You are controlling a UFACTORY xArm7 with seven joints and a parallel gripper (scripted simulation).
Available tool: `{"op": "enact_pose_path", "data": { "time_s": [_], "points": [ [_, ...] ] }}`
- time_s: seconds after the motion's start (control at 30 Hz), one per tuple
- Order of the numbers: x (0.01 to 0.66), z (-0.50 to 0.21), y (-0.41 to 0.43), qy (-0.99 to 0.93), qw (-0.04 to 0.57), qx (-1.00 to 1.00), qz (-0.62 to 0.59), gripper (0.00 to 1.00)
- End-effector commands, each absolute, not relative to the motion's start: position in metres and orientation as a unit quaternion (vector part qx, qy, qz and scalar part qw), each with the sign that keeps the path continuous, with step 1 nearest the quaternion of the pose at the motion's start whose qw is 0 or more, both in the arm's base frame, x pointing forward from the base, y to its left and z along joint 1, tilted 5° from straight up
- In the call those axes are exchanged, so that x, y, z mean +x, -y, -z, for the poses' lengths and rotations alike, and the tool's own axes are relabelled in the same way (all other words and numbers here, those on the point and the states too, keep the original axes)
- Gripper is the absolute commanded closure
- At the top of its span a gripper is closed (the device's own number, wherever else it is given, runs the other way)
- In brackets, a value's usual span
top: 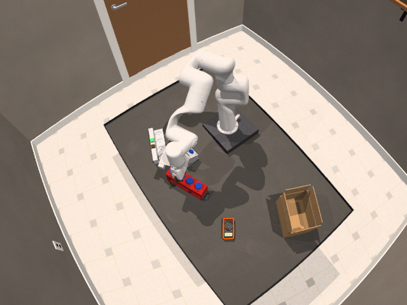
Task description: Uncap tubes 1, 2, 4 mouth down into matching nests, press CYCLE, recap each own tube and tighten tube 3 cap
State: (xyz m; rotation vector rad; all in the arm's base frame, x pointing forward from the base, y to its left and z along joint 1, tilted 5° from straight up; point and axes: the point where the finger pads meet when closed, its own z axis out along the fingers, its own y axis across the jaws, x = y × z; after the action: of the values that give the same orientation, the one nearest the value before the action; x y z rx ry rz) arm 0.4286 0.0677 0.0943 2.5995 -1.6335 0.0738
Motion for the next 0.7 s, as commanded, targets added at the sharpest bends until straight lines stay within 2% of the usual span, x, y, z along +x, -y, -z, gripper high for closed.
{"op": "enact_pose_path", "data": {
  "time_s": [0.0, 0.67],
  "points": [
    [0.4302, -0.0956, -0.0683, 0.531, 0.033, 0.846, -0.026, 1.00],
    [0.4303, -0.0956, -0.0682, 0.667, 0.029, 0.744, -0.031, 1.00]
  ]
}}
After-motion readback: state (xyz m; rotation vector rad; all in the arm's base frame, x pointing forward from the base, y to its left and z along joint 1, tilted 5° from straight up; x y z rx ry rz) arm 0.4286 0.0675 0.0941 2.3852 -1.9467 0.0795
